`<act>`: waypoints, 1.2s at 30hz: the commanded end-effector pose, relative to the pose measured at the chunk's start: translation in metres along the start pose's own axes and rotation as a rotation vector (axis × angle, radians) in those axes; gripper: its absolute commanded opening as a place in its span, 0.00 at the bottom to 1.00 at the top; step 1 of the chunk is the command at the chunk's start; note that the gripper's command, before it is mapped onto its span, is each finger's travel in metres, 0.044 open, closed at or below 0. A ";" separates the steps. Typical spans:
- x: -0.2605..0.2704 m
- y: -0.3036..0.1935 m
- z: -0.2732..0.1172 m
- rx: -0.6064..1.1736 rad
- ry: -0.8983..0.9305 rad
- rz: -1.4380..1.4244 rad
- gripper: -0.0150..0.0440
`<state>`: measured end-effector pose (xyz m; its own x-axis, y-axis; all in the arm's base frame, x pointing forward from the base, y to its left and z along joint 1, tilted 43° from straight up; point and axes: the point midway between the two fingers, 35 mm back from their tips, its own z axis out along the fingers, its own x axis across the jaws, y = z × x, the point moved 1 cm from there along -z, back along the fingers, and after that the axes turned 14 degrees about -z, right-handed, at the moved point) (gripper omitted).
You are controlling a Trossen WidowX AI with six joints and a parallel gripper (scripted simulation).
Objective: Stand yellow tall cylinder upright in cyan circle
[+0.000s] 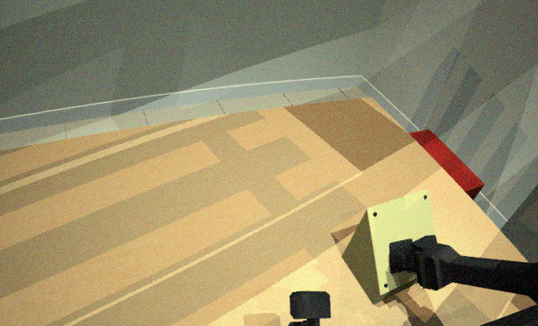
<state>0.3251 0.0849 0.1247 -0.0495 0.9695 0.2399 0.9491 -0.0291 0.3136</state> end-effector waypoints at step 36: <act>0.005 0.000 -0.001 -0.250 -0.108 0.036 0.43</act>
<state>0.3253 0.0899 0.1263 0.0143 0.9863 0.1641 0.8578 -0.0965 0.5049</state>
